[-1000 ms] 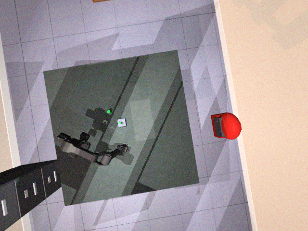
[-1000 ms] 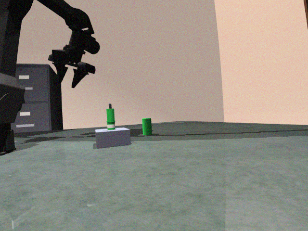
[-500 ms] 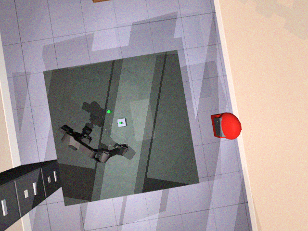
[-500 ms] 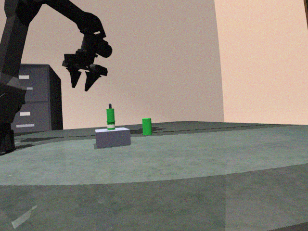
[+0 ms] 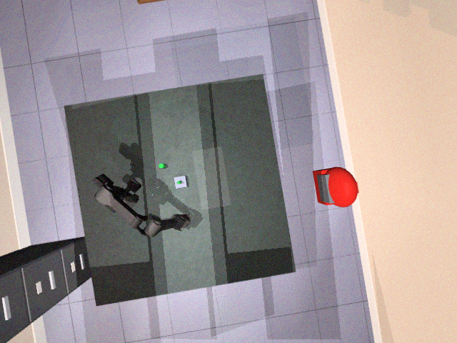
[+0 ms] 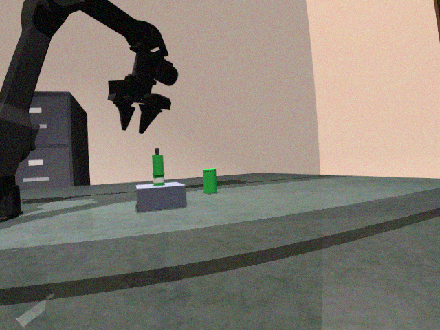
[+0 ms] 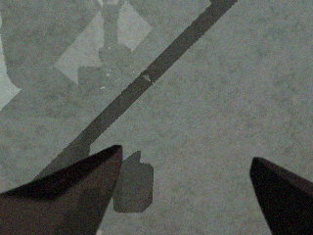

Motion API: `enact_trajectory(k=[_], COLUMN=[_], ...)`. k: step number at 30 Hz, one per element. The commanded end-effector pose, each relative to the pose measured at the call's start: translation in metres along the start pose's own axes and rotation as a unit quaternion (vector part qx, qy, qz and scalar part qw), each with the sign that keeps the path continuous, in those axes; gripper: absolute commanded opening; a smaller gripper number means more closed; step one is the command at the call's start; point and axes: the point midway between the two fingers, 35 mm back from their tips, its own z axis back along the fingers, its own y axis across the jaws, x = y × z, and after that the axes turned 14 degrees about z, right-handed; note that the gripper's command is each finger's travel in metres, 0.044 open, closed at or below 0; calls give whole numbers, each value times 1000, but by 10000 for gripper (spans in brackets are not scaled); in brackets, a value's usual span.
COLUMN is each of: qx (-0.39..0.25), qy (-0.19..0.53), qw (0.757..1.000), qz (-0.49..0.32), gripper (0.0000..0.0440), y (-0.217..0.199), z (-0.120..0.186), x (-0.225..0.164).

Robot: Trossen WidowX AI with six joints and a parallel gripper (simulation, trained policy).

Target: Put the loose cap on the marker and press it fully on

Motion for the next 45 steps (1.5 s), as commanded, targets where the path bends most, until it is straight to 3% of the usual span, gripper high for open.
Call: enact_trajectory(k=[1,45], qx=[10,79], qy=[1,-14], qw=[1000,980], qz=[-15,-183], gripper=[324,314], y=[17,161], z=[2,10], x=[-3,20])
